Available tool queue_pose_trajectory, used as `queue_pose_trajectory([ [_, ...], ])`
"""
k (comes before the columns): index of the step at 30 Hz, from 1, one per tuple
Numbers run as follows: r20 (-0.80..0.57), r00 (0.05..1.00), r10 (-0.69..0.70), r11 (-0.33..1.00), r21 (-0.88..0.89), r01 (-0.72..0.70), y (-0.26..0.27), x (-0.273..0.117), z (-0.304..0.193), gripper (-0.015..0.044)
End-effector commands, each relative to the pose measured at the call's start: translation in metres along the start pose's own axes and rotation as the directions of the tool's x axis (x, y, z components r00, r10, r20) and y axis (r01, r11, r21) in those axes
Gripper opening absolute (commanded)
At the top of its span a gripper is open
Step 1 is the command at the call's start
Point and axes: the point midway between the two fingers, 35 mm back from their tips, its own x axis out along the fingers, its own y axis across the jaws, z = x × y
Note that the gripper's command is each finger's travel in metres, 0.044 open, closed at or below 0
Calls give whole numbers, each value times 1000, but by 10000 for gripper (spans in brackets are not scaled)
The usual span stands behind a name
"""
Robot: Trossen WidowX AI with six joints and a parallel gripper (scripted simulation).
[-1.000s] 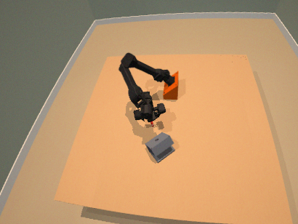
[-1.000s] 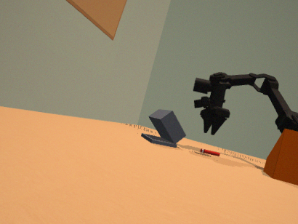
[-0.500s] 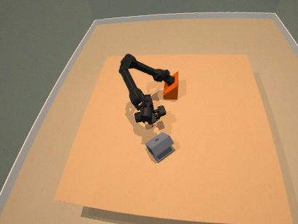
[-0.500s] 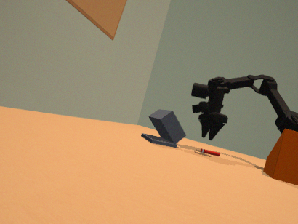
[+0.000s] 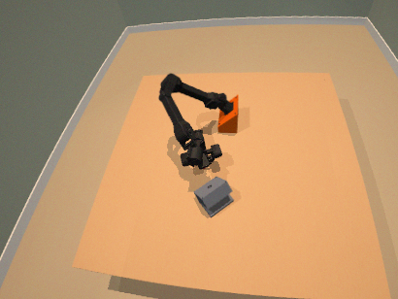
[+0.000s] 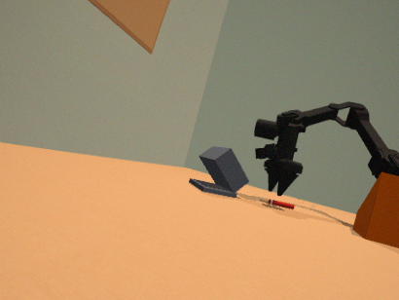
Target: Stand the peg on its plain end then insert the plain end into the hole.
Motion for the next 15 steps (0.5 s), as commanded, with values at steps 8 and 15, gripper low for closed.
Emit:
queue_pose_trajectory([
  [8,-6,1000,-7,1000,-8,6,0,20,-3,440],
  [15,-7,1000,-8,1000,-8,8,0,28,-4,440],
])
